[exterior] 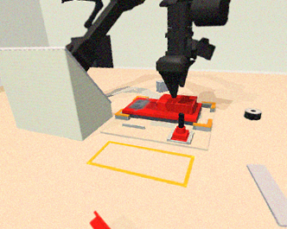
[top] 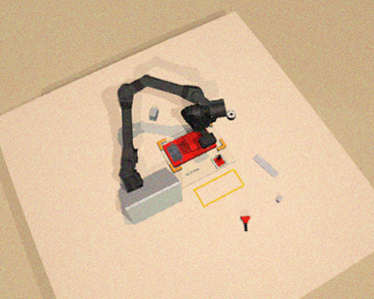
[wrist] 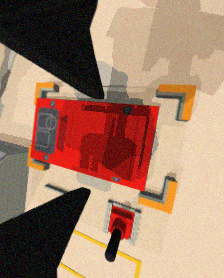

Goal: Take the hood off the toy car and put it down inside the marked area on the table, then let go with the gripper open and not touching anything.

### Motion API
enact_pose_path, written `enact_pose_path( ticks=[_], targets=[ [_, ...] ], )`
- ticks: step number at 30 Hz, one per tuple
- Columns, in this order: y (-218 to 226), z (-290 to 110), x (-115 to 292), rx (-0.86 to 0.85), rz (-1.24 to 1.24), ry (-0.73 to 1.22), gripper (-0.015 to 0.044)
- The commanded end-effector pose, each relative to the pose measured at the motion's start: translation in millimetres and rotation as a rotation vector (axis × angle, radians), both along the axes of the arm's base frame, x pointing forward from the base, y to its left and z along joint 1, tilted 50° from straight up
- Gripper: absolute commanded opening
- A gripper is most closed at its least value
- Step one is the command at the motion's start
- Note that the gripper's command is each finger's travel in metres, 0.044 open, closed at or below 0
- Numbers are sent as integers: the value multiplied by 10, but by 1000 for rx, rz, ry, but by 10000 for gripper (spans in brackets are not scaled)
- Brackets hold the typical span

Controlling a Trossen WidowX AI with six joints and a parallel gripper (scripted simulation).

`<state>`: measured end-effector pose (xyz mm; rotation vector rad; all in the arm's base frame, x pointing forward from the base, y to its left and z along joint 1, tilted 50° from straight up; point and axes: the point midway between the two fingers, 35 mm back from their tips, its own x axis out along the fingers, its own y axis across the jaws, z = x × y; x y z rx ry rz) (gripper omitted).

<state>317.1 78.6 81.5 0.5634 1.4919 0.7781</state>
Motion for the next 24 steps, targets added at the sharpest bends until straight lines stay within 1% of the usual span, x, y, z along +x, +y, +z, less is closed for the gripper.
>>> enact_pose_path(
  ticks=[1, 24],
  targets=[
    [43, -30, -20, 5, 0, 6, 440],
    [144, -118, -44, 7, 1, 6, 440]
  ],
)
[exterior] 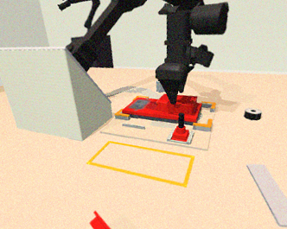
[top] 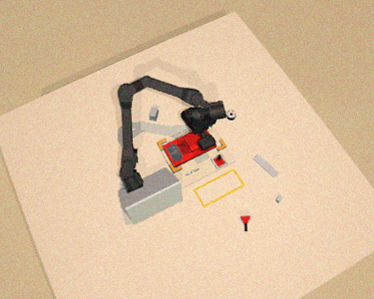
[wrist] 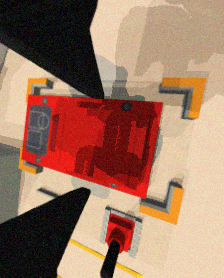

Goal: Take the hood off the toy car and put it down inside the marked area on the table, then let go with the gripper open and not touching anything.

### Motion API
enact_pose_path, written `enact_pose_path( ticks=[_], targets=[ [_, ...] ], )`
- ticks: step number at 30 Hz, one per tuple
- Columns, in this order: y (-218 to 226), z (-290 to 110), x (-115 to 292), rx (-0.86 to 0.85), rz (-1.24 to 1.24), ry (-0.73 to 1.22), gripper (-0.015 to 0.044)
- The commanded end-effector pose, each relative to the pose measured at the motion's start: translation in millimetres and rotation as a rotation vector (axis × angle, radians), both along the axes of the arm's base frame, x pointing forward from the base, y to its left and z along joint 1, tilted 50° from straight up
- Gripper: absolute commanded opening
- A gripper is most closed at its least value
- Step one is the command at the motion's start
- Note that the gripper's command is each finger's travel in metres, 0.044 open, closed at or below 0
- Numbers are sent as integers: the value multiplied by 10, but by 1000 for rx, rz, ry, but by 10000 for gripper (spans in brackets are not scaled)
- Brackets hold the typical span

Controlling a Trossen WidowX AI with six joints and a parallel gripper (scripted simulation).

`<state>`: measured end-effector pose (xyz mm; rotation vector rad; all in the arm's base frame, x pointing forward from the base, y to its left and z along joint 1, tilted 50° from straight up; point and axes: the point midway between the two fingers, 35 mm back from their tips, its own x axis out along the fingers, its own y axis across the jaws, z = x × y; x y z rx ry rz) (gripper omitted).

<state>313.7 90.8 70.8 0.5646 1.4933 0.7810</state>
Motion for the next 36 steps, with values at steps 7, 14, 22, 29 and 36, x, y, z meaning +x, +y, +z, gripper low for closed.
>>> enact_pose_path(
  ticks=[7, 14, 22, 29, 36],
  targets=[
    [48, -34, -13, 4, -1, 5, 440],
    [74, -56, -15, 4, -1, 5, 440],
    [104, -81, -19, 5, -1, 5, 440],
    [130, -103, -23, 5, -1, 5, 440],
    [156, -125, -27, 5, -1, 5, 440]
  ],
)
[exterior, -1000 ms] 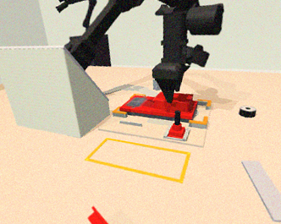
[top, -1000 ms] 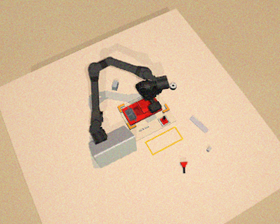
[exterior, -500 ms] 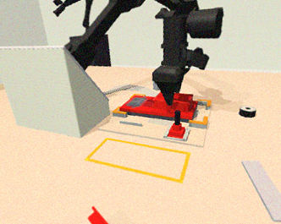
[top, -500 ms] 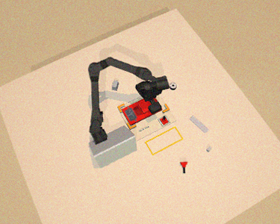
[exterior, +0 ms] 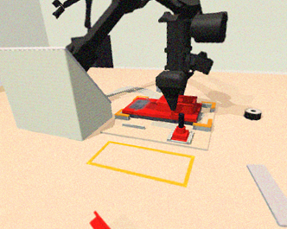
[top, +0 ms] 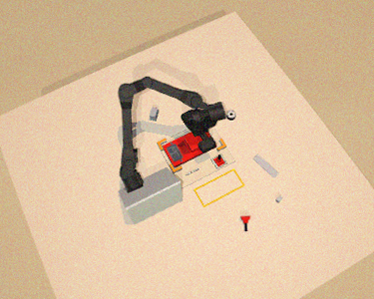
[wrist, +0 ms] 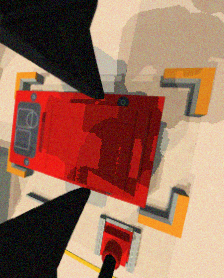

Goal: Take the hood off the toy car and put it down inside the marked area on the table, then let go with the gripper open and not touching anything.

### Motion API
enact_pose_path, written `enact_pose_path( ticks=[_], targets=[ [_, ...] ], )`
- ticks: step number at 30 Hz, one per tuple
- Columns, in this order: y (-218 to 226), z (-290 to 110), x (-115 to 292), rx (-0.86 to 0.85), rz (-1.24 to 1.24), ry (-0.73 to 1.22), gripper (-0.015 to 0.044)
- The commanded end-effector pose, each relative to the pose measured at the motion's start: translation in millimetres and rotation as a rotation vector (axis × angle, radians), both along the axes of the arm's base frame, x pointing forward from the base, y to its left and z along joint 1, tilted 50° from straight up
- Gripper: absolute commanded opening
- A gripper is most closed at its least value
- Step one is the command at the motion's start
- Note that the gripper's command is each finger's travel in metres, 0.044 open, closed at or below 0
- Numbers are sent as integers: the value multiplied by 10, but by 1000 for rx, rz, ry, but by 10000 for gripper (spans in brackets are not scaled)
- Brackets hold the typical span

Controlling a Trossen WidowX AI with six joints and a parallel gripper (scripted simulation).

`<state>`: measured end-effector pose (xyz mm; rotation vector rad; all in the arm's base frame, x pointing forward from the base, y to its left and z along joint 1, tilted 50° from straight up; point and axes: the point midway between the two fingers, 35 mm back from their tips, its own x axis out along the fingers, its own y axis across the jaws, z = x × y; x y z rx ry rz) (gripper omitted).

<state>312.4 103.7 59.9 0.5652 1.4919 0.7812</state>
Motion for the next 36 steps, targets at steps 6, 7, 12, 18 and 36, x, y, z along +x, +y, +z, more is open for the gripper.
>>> enact_pose_path(
  ticks=[6, 7, 12, 18, 36],
  targets=[
    [4, -3, -1, 0, 0, 0, 328],
    [4, -3, -1, 0, 0, 0, 322],
    [4, -3, -1, 0, 0, 0, 288],
    [-4, 4, 1, 0, 0, 0, 170],
    [-92, 76, 14, -1, -1, 1, 0]
  ],
)
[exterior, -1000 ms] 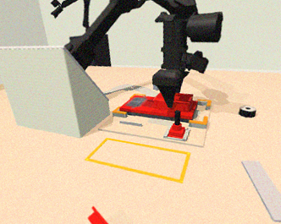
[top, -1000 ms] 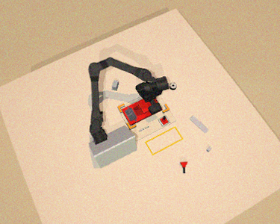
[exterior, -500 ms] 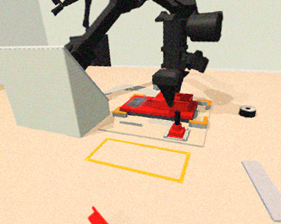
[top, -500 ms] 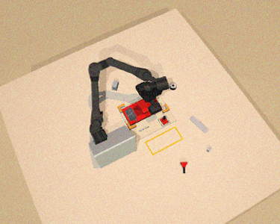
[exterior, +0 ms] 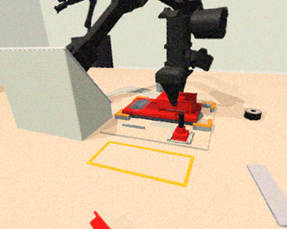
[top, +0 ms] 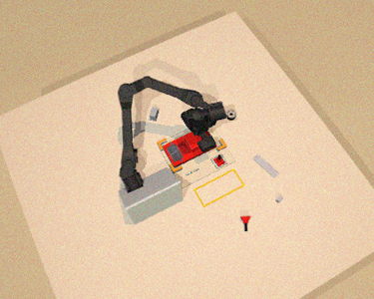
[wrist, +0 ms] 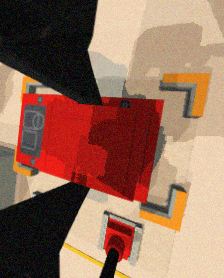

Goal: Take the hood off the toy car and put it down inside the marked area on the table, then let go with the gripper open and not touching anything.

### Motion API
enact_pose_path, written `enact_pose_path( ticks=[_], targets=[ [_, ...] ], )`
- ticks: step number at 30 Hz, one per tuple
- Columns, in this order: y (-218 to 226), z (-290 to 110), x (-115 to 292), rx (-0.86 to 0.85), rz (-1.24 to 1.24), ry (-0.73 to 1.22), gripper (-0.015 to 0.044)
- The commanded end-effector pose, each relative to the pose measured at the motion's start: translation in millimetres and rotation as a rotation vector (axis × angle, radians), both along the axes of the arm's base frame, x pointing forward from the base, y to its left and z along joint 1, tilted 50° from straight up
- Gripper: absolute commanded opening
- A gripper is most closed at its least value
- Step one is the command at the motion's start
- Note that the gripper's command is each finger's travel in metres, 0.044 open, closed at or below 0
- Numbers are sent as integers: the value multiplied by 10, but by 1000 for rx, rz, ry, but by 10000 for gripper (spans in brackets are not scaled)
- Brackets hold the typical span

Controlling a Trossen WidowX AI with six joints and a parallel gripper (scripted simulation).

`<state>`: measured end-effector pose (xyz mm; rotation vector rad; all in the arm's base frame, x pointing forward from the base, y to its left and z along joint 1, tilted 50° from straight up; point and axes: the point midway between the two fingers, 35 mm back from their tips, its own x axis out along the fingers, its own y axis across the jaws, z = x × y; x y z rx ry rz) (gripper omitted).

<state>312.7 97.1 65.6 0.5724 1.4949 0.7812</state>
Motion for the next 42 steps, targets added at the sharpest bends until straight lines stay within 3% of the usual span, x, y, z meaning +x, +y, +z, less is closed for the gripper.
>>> enact_pose_path(
  ticks=[1, 24, 36, 42],
  targets=[
    [-31, 23, 12, -4, 2, -5, 0],
    [-150, 125, 25, -4, 1, -4, 0],
    [-478, 403, 59, -6, 1, -3, 0],
    [-475, 309, 77, -7, -4, -5, 0]
  ],
)
